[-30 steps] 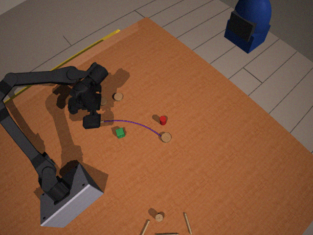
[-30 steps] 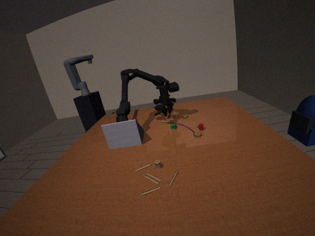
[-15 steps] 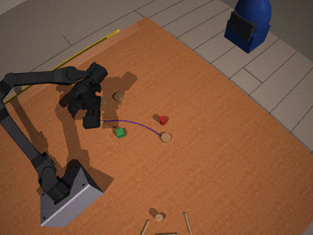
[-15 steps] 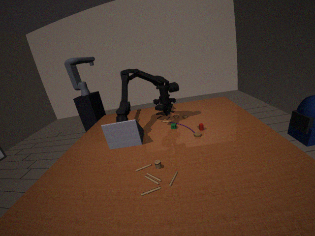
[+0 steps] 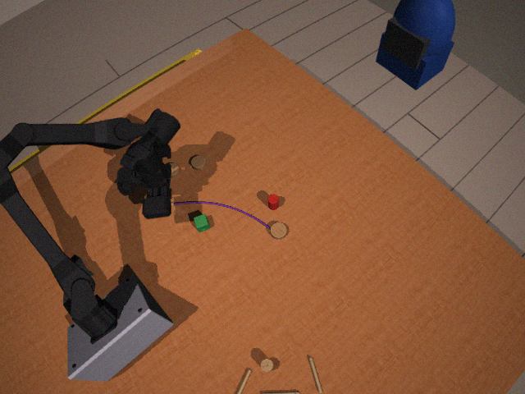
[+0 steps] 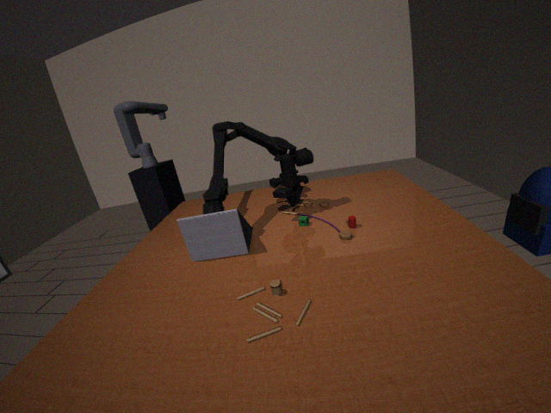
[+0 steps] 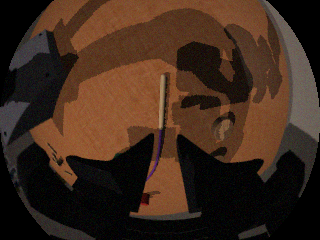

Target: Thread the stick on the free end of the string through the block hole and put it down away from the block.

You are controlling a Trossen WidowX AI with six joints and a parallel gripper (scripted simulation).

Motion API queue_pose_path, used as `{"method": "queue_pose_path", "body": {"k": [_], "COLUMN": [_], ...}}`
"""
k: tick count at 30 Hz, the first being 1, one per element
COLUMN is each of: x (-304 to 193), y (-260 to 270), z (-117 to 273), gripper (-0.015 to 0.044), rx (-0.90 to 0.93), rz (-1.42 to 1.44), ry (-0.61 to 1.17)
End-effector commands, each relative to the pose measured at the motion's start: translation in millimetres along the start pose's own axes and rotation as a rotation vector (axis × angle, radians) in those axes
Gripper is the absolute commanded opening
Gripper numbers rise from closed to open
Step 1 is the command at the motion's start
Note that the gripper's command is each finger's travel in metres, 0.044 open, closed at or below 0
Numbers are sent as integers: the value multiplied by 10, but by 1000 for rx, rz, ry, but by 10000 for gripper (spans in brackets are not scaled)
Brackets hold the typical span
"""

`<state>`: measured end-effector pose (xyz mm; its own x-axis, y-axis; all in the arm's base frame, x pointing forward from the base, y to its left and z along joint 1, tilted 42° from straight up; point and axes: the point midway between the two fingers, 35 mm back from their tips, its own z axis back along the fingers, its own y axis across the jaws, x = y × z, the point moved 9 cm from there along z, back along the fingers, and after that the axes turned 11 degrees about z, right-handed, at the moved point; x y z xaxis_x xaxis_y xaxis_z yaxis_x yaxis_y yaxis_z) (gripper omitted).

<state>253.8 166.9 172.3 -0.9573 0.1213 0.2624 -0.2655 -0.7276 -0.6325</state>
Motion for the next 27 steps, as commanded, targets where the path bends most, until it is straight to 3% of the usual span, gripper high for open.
{"method": "queue_pose_path", "body": {"k": [1, 27], "x": [-10, 10], "y": [31, 39], "z": [-87, -384], "gripper": [123, 123], "rx": [12, 9], "rz": [-13, -14], "ry": [-4, -6]}}
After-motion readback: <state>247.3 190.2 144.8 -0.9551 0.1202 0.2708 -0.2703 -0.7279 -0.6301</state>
